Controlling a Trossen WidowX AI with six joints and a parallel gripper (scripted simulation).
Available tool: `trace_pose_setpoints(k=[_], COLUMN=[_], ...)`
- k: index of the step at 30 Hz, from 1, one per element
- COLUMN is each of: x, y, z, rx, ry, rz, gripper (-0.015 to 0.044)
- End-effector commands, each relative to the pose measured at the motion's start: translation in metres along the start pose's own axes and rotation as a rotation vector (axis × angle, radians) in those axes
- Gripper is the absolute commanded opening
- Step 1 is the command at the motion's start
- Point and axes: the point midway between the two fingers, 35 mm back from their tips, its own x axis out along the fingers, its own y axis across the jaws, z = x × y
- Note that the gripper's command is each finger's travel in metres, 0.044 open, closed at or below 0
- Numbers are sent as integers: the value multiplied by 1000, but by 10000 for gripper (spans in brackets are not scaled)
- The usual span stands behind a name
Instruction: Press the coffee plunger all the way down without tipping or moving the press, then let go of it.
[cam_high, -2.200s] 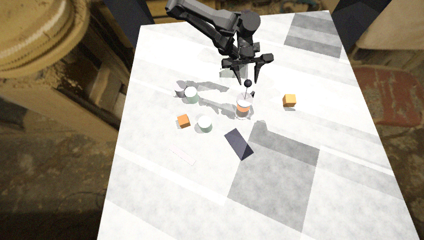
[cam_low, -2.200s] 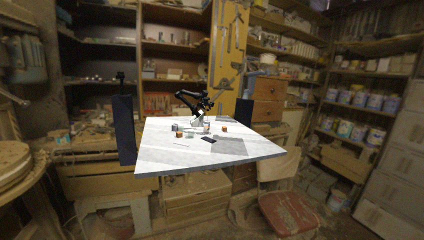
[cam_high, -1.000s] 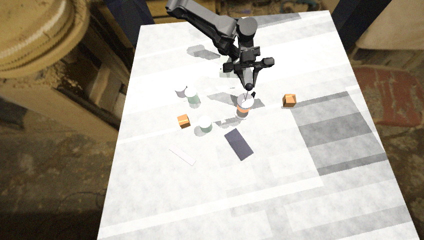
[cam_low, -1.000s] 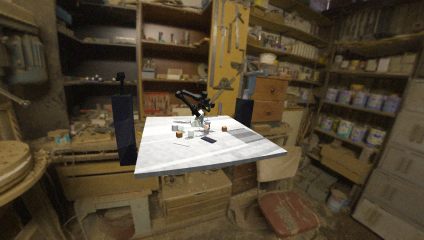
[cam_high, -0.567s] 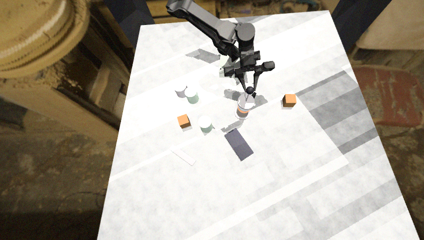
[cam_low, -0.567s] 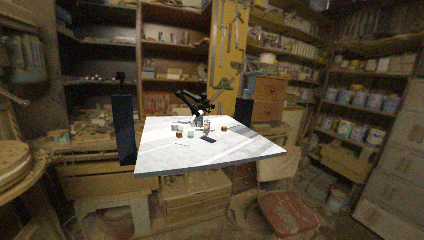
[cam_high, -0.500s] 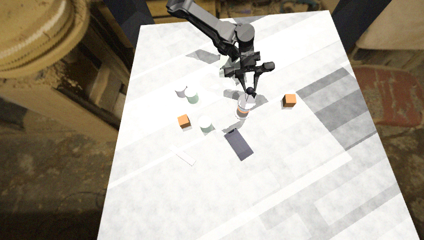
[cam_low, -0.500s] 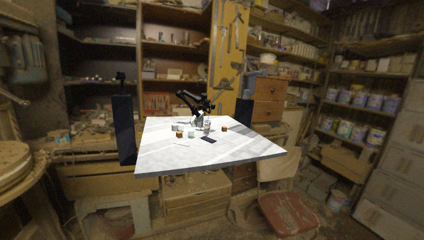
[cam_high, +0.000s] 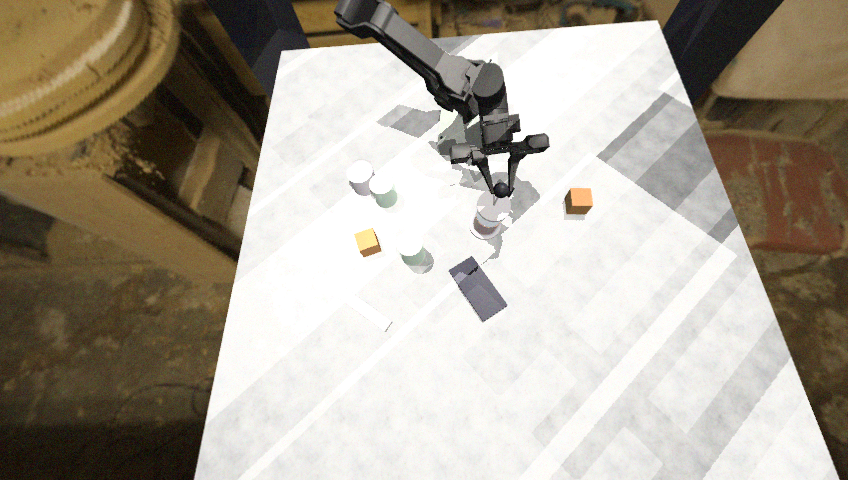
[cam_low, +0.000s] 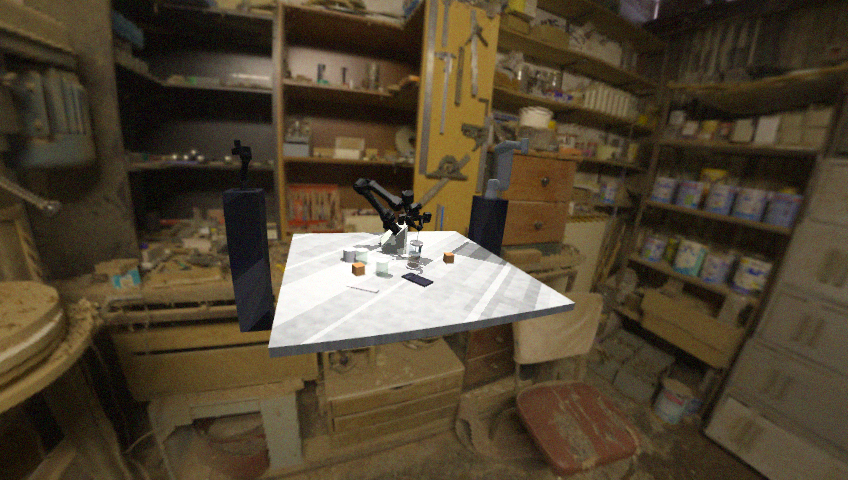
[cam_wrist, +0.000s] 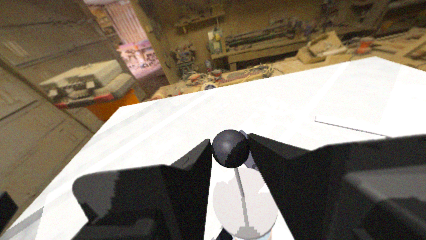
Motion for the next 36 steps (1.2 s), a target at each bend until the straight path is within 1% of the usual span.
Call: trace_pose_setpoints(k=[1, 11, 19, 36], x=[8, 21, 30, 36], y=[-2, -4, -3, 1], z=[-37, -47, -45, -40], rx=[-58, -61, -62, -61], ry=[80, 74, 72, 72], rz=[-5, -9, -10, -11], gripper=[129, 129, 129, 129])
